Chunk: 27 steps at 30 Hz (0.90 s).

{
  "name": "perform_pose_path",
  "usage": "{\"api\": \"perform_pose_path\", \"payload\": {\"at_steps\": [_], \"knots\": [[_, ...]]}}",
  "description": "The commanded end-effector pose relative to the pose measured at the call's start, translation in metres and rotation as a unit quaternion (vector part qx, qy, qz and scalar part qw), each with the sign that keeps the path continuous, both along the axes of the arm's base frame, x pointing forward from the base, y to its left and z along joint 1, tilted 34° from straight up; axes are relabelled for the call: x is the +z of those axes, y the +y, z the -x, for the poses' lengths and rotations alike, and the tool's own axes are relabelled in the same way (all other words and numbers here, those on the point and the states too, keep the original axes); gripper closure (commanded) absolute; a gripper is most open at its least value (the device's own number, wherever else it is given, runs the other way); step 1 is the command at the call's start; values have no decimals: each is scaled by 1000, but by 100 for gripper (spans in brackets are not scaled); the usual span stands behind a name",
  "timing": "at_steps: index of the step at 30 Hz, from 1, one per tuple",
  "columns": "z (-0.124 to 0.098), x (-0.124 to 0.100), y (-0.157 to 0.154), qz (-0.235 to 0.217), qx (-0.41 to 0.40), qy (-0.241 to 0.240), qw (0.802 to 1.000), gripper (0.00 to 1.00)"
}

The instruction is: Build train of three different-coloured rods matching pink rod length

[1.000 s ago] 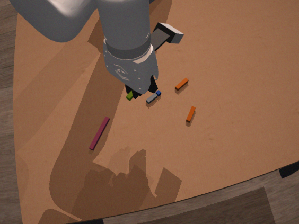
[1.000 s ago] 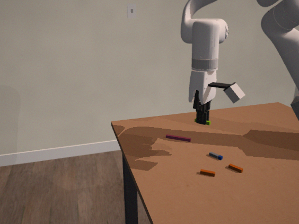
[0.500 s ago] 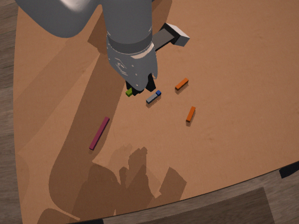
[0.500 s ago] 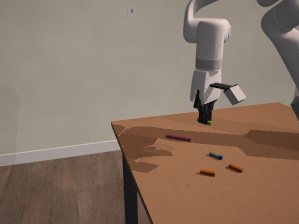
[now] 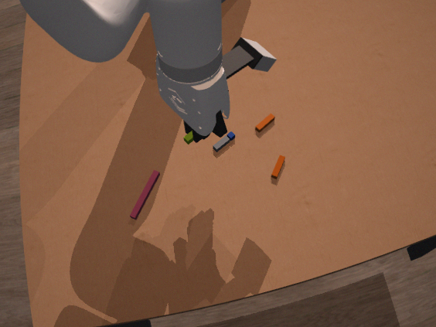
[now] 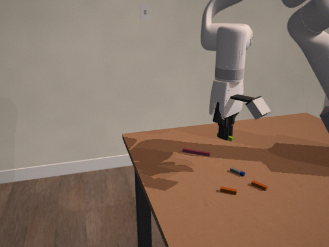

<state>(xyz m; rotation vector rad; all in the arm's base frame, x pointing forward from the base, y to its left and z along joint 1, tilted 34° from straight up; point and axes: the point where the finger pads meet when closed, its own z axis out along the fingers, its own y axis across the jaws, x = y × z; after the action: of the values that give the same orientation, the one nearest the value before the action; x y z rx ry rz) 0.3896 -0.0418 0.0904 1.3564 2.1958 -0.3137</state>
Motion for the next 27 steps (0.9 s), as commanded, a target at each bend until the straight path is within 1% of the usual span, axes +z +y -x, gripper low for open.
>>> {"api": "perform_pose_path", "payload": {"at_steps": [1,3,18,27], "knots": [[-4,-8,-4,0,0,-1,1000,96],[-4,-8,-4,0,0,-1,1000,96],[-23,-58,-32,0,0,-1,1000,96],[-26,-65,-36,0,0,-1,1000,96]]}}
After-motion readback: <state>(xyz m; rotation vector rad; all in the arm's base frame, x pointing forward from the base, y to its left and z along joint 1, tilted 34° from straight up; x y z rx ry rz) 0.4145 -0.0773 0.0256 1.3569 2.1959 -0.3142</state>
